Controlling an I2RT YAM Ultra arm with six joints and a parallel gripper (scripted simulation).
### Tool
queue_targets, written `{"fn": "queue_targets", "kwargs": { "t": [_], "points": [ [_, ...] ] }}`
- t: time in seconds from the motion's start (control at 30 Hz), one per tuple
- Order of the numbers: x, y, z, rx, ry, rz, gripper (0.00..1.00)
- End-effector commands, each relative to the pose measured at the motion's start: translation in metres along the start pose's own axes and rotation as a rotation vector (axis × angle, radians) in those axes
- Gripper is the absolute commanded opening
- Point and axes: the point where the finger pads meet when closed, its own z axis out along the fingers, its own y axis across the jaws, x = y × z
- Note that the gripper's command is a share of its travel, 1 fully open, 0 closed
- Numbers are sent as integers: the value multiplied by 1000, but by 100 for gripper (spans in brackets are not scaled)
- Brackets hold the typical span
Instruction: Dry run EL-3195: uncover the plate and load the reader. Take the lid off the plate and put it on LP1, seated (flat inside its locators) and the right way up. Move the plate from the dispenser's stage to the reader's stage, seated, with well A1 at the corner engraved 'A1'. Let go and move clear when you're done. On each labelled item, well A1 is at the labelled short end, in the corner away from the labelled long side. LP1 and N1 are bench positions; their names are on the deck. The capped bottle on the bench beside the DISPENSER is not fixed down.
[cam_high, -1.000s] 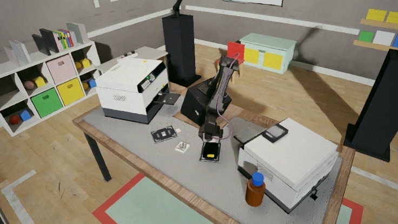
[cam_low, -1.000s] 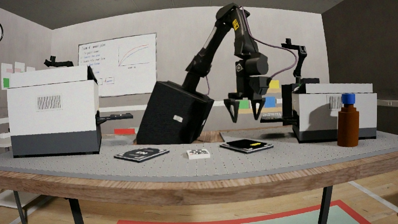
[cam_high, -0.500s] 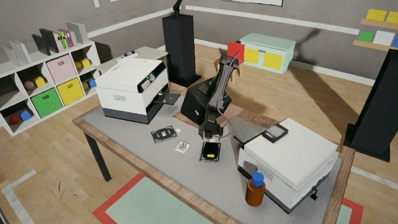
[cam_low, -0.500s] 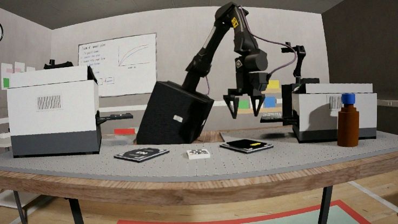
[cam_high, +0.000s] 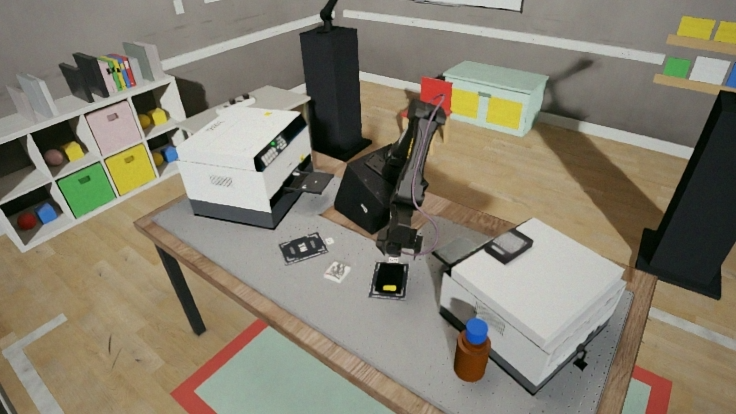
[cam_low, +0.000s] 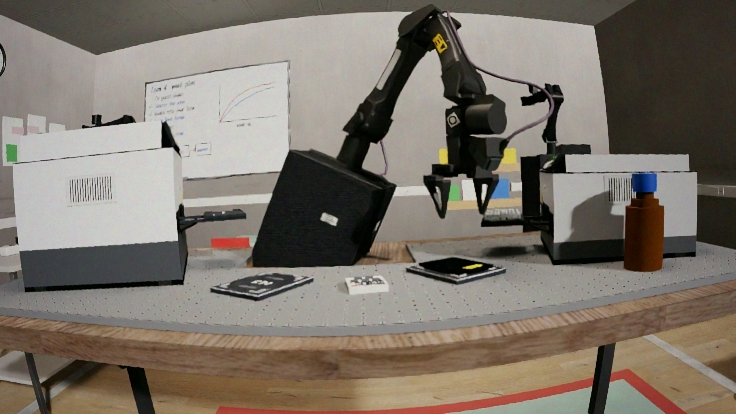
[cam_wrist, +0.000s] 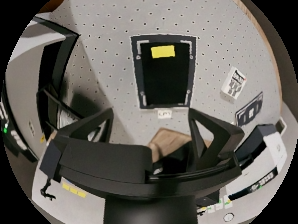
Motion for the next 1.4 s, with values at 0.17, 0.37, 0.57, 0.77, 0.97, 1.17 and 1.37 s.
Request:
{"fn": "queue_targets", "kwargs": {
  "t": [0.17,0.37,0.57,0.77,0.97,1.17,1.37],
  "points": [
    [-12,29,-24,12,-60,128,100],
    [-4,52,-28,11,-59,186,100],
    [3,71,-33,10,-60,256,100],
    [12,88,-38,7,-61,315,100],
    [23,109,-45,1,-63,385,100],
    [31,122,-50,-4,-64,445,100],
    [44,142,-58,-11,-65,489,100]
  ]
}}
